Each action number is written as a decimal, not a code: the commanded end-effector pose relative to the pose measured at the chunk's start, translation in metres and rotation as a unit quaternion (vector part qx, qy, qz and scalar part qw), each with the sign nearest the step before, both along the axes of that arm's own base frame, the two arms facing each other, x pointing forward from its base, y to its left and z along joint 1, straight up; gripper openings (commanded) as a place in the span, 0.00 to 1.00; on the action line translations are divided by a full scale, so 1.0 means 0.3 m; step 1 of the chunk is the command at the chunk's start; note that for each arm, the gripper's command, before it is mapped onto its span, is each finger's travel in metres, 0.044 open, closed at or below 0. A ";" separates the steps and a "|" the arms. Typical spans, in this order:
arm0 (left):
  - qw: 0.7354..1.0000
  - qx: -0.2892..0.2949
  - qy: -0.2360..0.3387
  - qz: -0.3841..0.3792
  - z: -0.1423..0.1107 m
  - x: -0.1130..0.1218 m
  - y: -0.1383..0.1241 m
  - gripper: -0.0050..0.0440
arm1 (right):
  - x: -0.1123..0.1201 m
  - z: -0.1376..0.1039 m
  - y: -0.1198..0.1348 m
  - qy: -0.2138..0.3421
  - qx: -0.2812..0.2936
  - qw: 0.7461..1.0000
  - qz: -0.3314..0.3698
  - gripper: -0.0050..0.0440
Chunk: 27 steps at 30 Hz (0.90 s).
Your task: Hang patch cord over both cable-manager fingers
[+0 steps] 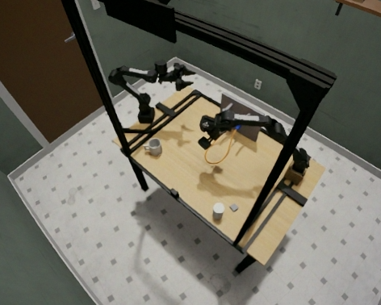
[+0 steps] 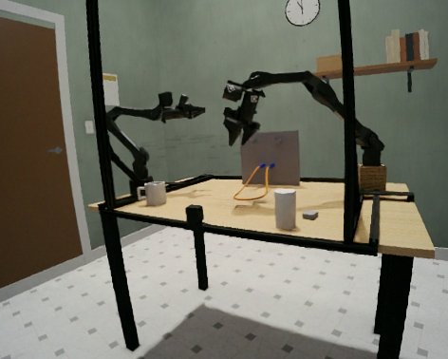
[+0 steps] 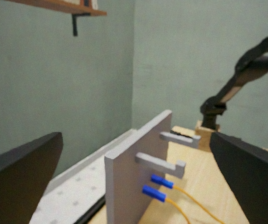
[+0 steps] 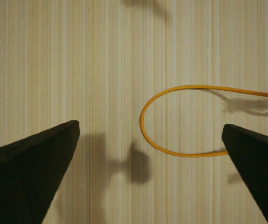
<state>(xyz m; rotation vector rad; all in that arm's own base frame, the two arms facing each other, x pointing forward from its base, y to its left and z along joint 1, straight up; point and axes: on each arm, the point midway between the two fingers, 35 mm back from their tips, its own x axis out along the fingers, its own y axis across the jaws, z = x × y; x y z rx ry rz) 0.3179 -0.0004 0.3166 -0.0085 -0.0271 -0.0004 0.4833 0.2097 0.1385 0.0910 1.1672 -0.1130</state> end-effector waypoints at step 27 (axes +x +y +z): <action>1.000 0.004 -0.011 0.000 0.021 -0.007 0.001 1.00 | 0.043 -0.200 0.004 0.021 0.001 1.000 0.009 1.00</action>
